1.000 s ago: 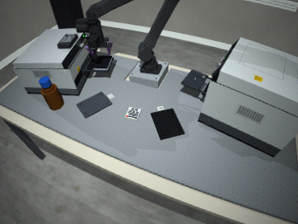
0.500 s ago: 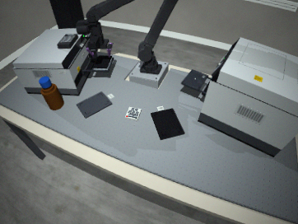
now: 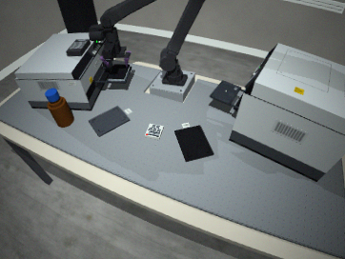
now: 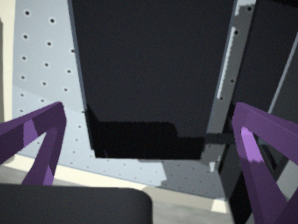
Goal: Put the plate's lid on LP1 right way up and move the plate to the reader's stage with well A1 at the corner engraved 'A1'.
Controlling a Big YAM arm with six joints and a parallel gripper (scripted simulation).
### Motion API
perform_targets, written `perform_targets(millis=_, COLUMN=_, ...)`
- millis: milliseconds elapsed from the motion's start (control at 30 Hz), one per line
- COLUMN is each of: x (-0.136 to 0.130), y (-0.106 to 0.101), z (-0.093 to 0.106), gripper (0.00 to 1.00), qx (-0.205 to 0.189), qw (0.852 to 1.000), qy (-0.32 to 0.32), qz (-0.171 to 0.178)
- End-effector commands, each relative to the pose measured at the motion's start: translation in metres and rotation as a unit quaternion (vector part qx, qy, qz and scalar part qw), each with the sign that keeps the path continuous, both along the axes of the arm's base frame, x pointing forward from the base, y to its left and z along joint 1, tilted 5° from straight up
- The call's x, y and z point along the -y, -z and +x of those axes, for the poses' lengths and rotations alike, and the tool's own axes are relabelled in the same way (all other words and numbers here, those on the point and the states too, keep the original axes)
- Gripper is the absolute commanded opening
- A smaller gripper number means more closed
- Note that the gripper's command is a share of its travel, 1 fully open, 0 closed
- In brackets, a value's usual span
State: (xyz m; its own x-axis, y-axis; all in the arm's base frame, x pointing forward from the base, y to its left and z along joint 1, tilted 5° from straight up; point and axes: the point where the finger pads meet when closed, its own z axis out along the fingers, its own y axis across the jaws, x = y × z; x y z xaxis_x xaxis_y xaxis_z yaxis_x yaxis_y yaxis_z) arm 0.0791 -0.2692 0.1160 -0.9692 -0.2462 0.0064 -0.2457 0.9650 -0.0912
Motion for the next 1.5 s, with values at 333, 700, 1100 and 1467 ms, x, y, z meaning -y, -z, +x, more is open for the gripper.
perform_targets(millis=333, x=0.003, y=0.014, z=-0.004, gripper=1.00, qx=0.002, qw=1.000, qy=0.000, qz=0.001)
perform_targets(millis=700, x=-0.005, y=0.020, z=-0.005, gripper=1.00, qx=-0.003, qw=1.000, qy=-0.006, qz=0.017)
perform_targets(millis=1100, x=0.017, y=0.012, z=-0.002, gripper=1.00, qx=0.004, qw=1.000, qy=-0.002, qz=-0.010)
perform_targets(millis=1467, x=-0.002, y=0.019, z=-0.002, gripper=1.00, qx=0.000, qw=1.000, qy=-0.004, qz=0.008)
